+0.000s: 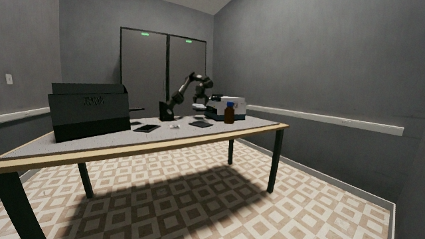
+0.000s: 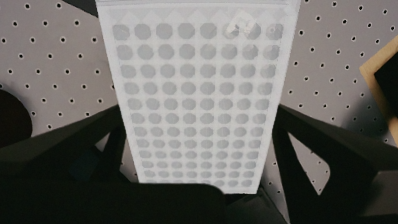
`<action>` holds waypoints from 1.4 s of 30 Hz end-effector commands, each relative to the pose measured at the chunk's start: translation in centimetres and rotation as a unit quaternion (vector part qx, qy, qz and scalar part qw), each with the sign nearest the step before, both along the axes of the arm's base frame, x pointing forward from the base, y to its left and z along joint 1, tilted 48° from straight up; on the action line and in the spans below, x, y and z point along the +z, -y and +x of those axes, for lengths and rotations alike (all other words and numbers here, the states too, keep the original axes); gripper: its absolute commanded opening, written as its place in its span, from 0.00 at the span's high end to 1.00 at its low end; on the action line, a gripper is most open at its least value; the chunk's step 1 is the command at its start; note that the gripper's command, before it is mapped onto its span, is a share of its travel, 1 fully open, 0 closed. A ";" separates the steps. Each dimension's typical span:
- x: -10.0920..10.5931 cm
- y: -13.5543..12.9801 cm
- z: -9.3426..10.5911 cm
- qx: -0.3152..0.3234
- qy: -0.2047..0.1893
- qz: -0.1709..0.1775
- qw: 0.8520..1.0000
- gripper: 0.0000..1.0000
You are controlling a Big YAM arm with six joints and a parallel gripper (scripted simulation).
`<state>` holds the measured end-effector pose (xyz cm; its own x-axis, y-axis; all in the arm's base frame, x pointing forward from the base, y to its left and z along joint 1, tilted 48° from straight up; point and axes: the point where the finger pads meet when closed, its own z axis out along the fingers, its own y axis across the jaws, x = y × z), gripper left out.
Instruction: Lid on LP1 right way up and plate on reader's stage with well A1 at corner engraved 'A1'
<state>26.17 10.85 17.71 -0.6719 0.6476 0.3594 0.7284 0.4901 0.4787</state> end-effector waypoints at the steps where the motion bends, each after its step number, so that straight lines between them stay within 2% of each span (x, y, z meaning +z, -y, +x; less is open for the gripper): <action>1: 1.4 0.7 1.7 -0.009 0.022 0.001 1.000 0.14; 4: 0.9 1.3 2.3 -0.029 0.000 -0.002 1.000 0.14; 7: 1.1 1.3 2.5 -0.024 0.009 -0.001 1.000 0.14; 12: 0.3 2.5 3.9 -0.018 0.021 -0.001 1.000 0.14; 18: -0.9 3.3 4.5 -0.049 -0.019 -0.004 0.999 0.14; 24: -1.0 4.2 5.0 -0.050 -0.007 -0.002 0.999 0.14; 29: -2.4 5.6 6.0 -0.085 -0.042 -0.003 0.995 0.14; 33: -3.3 6.2 6.0 -0.074 -0.036 -0.001 0.997 0.14; 38: -3.9 7.2 6.1 -0.102 -0.065 0.003 0.993 0.14; 42: -4.2 7.3 6.4 -0.101 -0.068 0.003 0.992 0.14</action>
